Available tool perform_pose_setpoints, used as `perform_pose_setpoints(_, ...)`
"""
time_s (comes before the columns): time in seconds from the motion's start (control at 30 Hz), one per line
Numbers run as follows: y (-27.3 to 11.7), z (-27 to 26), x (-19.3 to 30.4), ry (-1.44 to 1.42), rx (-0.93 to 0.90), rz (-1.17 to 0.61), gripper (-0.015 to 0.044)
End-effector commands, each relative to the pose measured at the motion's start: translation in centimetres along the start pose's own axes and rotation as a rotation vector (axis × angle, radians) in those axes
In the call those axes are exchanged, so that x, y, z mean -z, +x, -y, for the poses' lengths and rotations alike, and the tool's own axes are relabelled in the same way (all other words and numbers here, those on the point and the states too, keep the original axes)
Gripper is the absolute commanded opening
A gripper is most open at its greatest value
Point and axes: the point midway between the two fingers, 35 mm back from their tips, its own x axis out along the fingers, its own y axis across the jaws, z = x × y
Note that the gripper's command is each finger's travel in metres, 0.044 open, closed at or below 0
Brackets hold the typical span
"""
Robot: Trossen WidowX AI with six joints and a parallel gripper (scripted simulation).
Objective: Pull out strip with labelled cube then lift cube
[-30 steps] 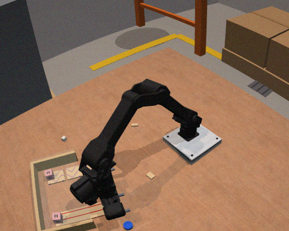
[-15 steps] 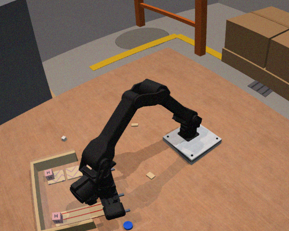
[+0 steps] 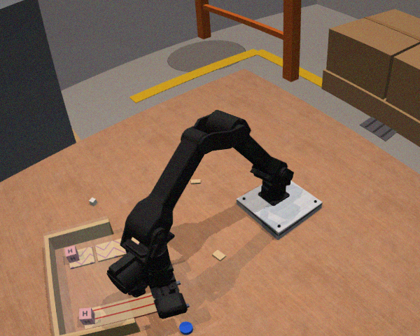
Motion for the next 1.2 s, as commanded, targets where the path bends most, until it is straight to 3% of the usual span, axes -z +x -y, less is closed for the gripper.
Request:
perform_pose_setpoints(0.0, 0.5, 0.0, 1.1, 0.000, 0.004, -0.017, 0.0000)
perform_pose_setpoints(1.17, 0.6, 0.0, 6.5, -0.001, 0.004, -0.022, 0.0000)
